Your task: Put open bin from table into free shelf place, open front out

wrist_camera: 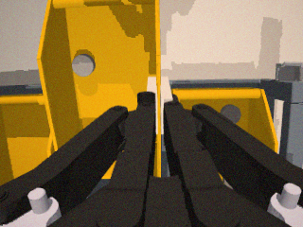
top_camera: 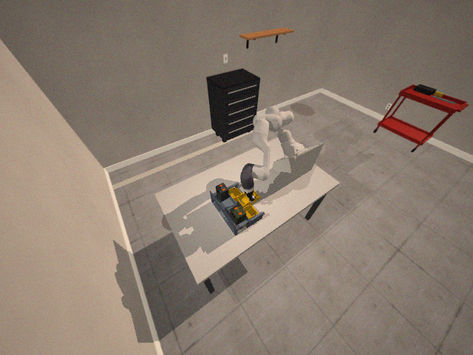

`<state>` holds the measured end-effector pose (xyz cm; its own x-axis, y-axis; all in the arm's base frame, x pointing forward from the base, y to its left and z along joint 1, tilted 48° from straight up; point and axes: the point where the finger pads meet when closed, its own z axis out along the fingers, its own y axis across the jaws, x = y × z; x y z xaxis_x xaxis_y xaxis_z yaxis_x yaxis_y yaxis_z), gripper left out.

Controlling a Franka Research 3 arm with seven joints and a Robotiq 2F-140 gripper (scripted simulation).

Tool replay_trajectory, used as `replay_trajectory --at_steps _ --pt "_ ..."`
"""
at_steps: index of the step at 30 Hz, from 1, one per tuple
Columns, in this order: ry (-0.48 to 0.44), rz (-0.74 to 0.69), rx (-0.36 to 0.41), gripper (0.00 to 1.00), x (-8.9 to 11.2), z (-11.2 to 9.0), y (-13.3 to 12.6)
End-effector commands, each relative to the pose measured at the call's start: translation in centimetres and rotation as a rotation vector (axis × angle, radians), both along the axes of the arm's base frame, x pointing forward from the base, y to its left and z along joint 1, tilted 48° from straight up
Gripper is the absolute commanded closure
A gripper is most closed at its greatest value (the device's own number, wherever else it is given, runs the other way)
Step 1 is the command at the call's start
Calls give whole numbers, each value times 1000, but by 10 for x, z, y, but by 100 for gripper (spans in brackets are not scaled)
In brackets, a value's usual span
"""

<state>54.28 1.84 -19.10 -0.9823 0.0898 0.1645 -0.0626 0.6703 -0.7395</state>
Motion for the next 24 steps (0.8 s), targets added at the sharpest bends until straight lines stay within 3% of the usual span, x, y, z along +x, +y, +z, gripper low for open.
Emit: replay_trajectory --at_steps 1,24 --pt "0 6 5 100 2 0 2" --pt "-5 11 5 100 4 -1 2"
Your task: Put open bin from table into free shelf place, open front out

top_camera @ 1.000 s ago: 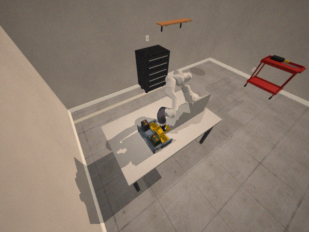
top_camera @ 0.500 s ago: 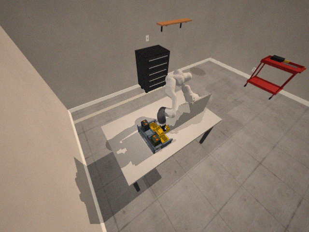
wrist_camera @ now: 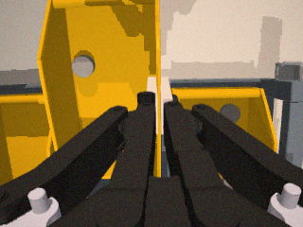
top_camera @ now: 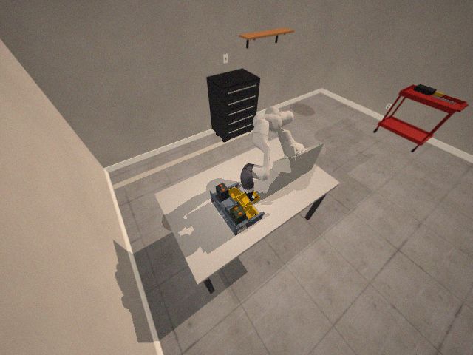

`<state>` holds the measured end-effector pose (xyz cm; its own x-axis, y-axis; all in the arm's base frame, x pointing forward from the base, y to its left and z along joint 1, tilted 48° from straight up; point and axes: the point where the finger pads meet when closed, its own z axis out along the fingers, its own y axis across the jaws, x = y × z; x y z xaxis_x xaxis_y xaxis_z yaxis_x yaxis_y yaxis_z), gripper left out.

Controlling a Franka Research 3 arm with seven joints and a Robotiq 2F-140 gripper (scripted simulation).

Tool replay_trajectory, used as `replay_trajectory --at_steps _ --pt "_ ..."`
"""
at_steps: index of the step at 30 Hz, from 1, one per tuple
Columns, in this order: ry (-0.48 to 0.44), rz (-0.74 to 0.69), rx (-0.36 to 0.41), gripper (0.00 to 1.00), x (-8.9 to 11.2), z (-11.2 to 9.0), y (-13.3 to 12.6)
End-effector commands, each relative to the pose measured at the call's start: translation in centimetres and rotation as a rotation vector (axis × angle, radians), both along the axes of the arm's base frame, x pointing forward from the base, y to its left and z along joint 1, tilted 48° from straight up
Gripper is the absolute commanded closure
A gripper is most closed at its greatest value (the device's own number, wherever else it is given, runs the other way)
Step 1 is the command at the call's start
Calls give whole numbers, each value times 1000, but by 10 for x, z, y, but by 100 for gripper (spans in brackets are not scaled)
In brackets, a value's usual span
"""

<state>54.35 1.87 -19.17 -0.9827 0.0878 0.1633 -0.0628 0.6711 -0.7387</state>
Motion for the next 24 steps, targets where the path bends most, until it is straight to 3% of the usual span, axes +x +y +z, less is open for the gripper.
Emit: replay_trajectory --at_steps 1,24 --pt "-4 10 4 100 4 0 2" --pt "-24 32 6 100 15 -2 1"
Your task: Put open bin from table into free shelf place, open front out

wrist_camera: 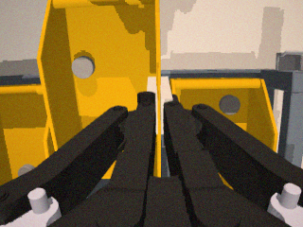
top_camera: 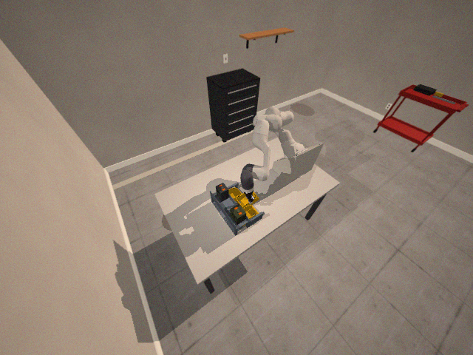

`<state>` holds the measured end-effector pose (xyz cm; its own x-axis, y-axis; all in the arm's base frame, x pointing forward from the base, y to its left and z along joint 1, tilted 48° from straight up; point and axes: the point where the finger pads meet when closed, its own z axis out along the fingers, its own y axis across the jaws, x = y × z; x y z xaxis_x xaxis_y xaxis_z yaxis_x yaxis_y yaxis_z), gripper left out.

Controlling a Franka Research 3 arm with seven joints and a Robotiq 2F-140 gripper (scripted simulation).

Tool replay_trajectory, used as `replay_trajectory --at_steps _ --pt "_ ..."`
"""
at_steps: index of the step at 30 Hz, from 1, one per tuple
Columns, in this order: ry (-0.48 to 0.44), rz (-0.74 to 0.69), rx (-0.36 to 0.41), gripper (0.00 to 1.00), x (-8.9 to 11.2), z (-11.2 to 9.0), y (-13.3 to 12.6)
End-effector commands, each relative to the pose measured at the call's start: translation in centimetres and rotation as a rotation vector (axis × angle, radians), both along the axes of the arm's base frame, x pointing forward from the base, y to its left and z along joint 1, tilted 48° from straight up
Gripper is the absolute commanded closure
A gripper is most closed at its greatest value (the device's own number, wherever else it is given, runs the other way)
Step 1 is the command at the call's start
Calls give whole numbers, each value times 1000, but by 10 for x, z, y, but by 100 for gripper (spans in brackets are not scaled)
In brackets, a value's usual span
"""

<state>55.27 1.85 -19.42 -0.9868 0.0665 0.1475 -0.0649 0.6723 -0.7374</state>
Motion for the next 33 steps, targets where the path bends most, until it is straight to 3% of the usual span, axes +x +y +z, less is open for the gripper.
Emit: replay_trajectory --at_steps 1,33 --pt "-9 12 3 100 6 1 1" --pt "-15 20 3 100 9 0 1"
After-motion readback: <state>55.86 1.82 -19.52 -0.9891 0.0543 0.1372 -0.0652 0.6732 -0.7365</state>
